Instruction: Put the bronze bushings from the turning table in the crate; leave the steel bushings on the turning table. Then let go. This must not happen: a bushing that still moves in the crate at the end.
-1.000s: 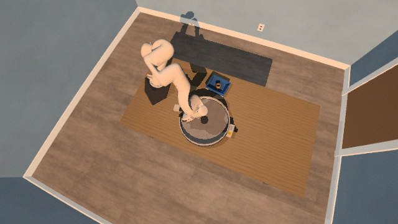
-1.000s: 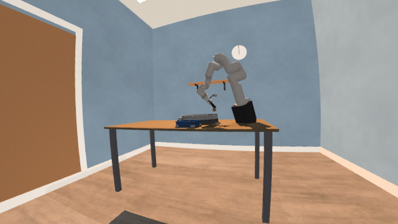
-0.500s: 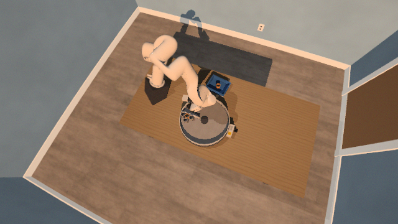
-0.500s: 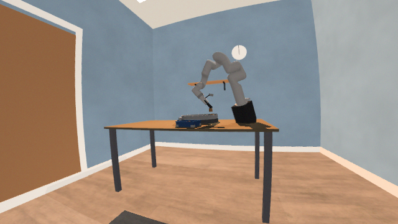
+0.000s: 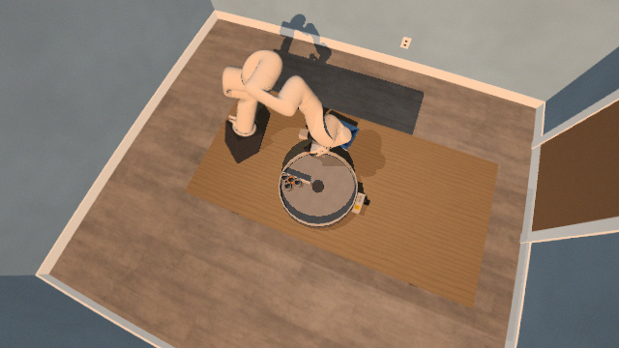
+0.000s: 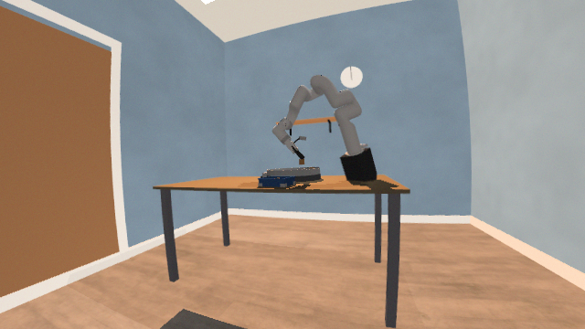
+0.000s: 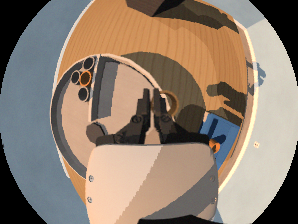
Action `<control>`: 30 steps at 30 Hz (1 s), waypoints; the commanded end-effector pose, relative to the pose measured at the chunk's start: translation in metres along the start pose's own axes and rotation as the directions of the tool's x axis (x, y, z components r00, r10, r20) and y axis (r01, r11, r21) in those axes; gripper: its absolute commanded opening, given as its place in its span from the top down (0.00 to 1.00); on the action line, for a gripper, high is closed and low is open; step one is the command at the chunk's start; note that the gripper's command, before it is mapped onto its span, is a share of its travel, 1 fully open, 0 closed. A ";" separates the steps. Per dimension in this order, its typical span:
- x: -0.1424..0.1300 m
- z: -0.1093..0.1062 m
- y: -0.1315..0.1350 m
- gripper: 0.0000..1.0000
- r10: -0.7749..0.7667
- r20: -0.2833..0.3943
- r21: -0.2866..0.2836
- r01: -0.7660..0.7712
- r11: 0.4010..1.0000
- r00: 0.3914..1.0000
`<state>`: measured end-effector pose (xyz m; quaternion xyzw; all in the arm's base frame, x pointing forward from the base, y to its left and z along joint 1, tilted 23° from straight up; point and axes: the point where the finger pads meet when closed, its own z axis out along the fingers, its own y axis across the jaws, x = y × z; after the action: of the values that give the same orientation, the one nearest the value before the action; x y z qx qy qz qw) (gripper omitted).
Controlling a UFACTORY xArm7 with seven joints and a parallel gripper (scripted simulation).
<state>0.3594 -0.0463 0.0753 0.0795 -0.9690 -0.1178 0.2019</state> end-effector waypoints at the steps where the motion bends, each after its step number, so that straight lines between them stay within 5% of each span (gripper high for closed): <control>1: -0.015 -0.015 0.036 1.00 0.003 0.001 0.002 -0.003 1.000 1.000; 19: -0.061 -0.053 0.155 1.00 0.003 0.001 0.002 -0.003 1.000 1.000; 30: -0.074 -0.063 0.188 1.00 0.003 0.001 0.002 -0.003 1.000 1.000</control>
<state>0.4263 0.1256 0.1478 0.0781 -0.9693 -0.1174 0.2016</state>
